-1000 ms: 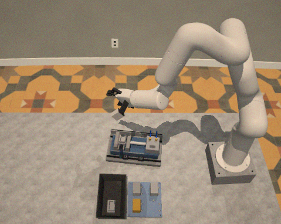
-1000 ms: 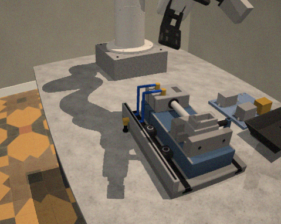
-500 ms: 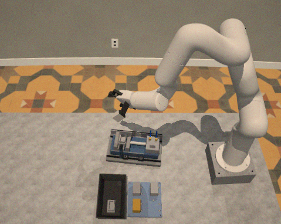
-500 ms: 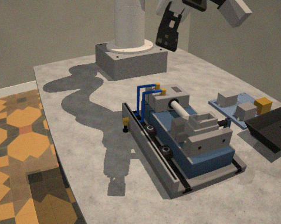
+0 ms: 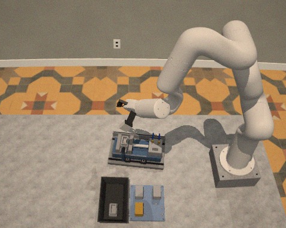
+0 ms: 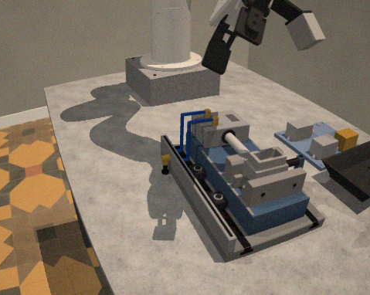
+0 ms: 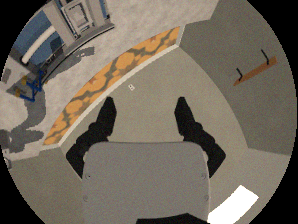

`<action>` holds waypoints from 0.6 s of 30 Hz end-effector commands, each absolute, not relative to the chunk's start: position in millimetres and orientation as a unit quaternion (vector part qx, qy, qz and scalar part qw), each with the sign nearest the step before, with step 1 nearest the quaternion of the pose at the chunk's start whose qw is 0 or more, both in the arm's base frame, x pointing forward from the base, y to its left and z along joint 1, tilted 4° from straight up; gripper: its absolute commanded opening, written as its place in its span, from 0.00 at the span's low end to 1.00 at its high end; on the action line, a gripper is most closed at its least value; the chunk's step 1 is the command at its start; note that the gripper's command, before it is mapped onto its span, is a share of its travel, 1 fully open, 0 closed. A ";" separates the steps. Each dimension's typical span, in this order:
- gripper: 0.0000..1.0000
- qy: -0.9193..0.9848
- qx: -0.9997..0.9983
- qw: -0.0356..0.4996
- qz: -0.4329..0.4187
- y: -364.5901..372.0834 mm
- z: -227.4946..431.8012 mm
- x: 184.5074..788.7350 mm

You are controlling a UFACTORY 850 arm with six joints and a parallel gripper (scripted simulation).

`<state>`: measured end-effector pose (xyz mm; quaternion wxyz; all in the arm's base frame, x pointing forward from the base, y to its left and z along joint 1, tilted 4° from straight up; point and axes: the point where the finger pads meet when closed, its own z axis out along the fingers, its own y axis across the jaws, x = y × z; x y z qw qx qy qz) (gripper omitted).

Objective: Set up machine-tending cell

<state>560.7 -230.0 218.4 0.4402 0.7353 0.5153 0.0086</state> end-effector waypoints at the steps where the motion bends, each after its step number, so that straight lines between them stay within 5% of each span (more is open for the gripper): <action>1: 1.00 0.521 0.746 0.414 -0.025 -219.8 209.5 549.6; 18: 1.00 0.554 0.771 0.301 -0.084 -158.9 173.0 510.0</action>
